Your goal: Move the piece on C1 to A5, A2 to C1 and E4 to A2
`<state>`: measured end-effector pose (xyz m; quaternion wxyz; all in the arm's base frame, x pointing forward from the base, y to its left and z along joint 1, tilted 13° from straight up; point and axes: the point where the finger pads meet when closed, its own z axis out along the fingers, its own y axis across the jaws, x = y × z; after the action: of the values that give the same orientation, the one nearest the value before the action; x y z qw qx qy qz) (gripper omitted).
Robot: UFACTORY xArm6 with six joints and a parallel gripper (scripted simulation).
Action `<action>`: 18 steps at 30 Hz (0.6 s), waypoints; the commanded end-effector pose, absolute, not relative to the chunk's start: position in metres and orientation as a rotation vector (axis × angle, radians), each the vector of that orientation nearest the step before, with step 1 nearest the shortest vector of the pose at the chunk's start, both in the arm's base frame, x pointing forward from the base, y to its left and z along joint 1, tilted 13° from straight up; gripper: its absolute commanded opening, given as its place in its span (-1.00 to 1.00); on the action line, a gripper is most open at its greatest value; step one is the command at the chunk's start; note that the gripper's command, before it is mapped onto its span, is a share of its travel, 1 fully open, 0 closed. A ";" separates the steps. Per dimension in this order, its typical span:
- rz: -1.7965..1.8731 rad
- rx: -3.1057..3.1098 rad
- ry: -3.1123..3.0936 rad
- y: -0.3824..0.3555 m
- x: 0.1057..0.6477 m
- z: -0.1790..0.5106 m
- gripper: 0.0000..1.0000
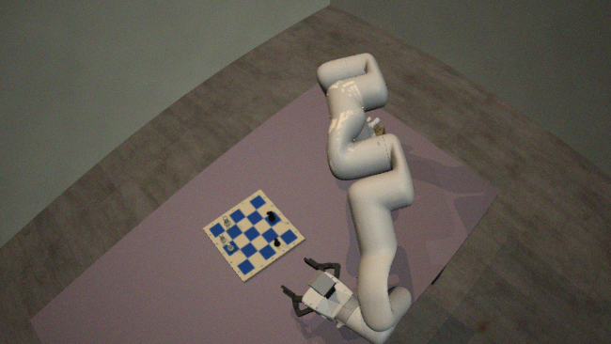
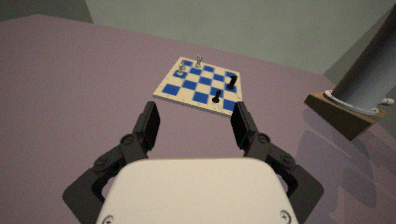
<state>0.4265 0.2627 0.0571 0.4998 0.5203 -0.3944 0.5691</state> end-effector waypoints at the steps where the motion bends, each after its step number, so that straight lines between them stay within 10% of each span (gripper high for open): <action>1: 1.379 1.264 -0.959 0.270 0.424 0.085 1.00; 18: 1.367 1.289 -1.013 0.268 0.430 0.117 1.00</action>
<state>0.4216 0.2744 0.1153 0.4961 0.5230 -0.3974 0.5678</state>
